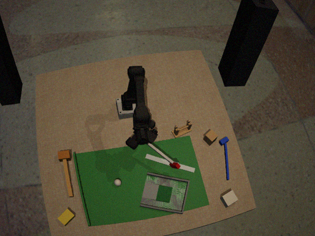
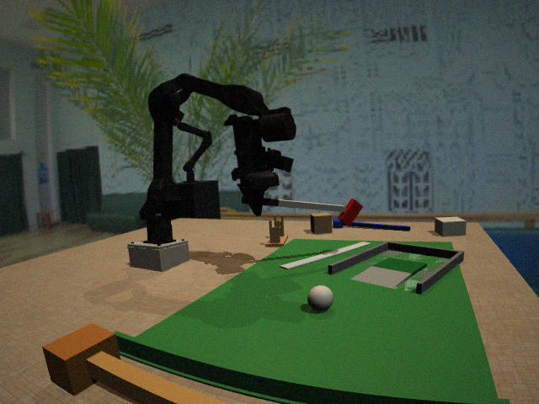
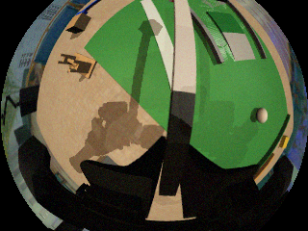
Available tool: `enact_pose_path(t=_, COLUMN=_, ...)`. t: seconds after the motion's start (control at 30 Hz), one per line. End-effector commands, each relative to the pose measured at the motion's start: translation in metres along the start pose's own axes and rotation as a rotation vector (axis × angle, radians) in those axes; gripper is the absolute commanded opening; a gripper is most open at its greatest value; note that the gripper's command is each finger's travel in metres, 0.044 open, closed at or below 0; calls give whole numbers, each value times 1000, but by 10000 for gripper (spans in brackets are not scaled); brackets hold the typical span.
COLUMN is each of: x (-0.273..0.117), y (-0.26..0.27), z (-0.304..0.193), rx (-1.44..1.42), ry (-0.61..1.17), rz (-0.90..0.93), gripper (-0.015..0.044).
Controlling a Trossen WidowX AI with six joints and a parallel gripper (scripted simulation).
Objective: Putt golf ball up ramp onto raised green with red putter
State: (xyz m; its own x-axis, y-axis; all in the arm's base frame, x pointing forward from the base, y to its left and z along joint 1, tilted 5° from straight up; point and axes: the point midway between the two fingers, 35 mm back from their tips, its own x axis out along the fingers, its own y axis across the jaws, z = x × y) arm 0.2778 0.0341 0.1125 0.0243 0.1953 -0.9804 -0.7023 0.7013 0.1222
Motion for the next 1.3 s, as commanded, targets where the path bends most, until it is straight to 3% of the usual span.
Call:
enact_pose_path(t=0.0, x=-6, y=-17, z=-13, rx=169, ry=7, rz=-24, gripper=0)
enact_pose_path(t=0.73, x=-31, y=-81, z=-113, rx=1097, ry=51, rz=-127, gripper=0)
enact_pose_path(t=1.0, x=-27, y=-83, z=-117, rx=1125, ry=52, rz=-130, gripper=0)
enact_pose_path(t=1.27, x=2, y=-86, z=-119, rx=1125, ry=52, rz=-130, gripper=0)
